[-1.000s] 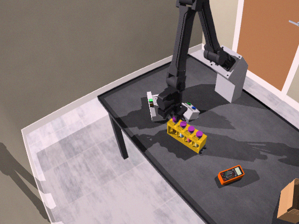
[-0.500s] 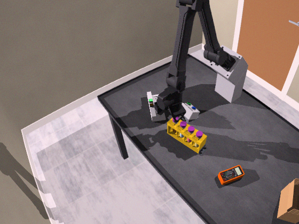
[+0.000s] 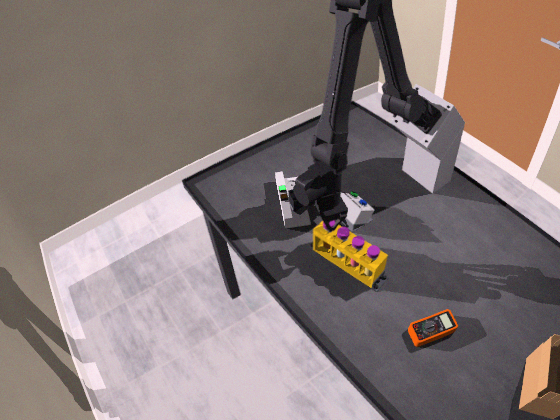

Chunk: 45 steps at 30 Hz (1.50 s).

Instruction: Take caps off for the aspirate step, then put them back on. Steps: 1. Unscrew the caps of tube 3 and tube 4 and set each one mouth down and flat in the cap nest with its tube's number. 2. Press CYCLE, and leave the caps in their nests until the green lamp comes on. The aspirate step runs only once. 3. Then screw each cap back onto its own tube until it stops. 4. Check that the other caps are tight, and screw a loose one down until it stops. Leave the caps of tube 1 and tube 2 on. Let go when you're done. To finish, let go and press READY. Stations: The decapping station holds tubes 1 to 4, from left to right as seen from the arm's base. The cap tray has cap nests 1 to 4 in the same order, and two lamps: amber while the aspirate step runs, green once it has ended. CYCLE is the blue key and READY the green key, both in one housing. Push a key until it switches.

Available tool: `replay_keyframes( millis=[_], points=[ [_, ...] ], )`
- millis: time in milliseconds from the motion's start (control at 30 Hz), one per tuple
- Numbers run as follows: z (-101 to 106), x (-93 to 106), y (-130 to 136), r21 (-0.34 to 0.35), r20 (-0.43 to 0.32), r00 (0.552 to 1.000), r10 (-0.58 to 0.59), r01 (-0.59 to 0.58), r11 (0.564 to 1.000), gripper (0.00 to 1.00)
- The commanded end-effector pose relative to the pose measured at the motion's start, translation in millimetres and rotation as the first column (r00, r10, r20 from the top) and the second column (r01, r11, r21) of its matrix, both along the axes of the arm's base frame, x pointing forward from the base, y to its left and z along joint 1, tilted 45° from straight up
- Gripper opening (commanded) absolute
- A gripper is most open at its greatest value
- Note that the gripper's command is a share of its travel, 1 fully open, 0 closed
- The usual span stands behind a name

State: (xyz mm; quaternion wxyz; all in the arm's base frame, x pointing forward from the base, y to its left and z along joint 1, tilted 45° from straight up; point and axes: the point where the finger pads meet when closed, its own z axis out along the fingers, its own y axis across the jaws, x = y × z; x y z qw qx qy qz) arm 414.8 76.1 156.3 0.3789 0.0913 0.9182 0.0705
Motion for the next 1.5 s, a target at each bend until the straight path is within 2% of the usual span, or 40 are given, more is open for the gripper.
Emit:
replay_keyframes(
  millis=[0,167,367,433,733,1033,1067,1467],
  points=[
    [6.3,3.4,1.2,0.016,0.015,1.0,-0.01,0.01,1.0,0.49],
    [5.0,-1.6,1.4,-0.135,0.02,0.99,0.141,-0.137,0.981,0.49],
    [5.0,-1.7,2.0,-0.301,-0.003,0.952,0.306,-0.293,0.908,0.49],
    [5.0,-1.7,2.0,-0.301,-0.003,0.952,0.306,-0.293,0.908,0.49],
    [4.8,-1.6,1.3,-0.514,-0.082,0.855,0.512,-0.476,0.713,0.49],
    [6.4,2.8,0.9,-0.509,-0.082,0.861,0.502,-0.47,0.721,0.49],
    [6.4,2.8,0.9,-0.509,-0.082,0.861,0.502,-0.47,0.721,0.0],
    [6.4,2.8,0.8,-0.509,-0.082,0.861,0.502,-0.47,0.721,0.0]
  ],
)
